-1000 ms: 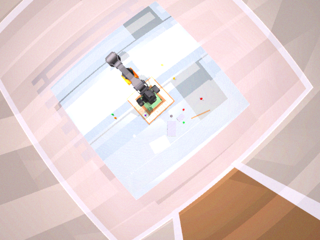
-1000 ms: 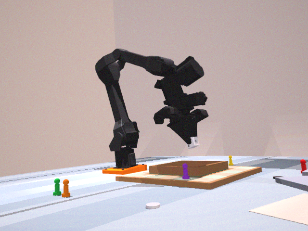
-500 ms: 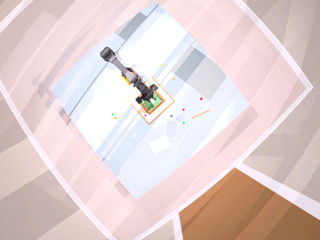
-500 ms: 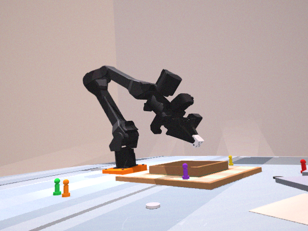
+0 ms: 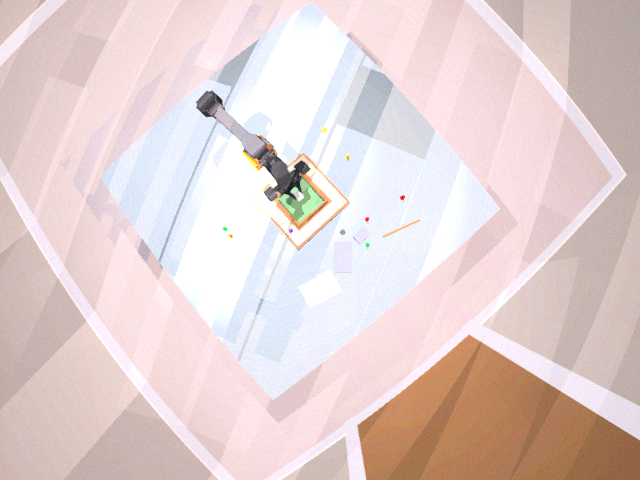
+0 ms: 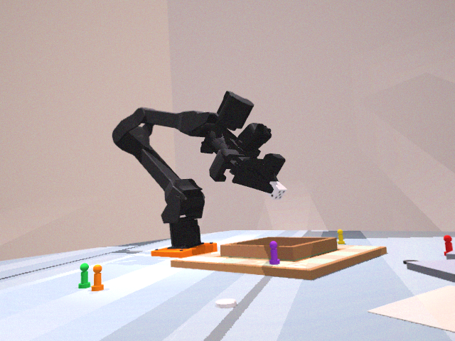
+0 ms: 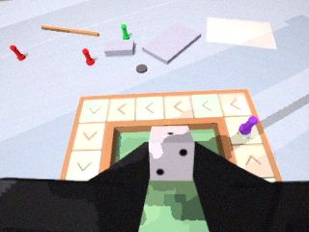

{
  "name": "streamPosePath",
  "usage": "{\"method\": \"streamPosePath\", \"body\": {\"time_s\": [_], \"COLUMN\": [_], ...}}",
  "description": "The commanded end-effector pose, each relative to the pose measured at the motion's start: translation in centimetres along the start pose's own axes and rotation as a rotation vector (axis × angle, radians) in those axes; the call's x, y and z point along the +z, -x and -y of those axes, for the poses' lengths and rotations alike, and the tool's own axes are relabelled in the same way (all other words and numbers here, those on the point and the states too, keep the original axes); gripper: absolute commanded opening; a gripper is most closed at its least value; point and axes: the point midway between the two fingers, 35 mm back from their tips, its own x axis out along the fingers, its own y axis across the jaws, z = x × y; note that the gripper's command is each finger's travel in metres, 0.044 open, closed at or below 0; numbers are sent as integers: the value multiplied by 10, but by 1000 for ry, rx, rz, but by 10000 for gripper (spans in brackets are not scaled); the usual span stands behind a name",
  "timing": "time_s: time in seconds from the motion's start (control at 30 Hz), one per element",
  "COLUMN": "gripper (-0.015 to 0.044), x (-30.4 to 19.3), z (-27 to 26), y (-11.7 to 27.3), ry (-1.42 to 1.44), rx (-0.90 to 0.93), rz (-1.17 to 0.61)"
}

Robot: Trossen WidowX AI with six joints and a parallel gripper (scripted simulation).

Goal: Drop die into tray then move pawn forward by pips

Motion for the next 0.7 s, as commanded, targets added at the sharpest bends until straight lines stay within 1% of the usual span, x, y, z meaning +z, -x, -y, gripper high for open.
{"method": "streamPosePath", "body": {"time_s": [0.0, 0.2, 0.5, 0.67], "gripper": [0, 0, 236, 368], "x": [0, 0, 2, 29], "z": [0, 0, 0, 0], "y": [0, 0, 1, 25], "ry": [0, 0, 0, 0], "rx": [0, 0, 0, -5], "rz": [1, 1, 1, 0]}}
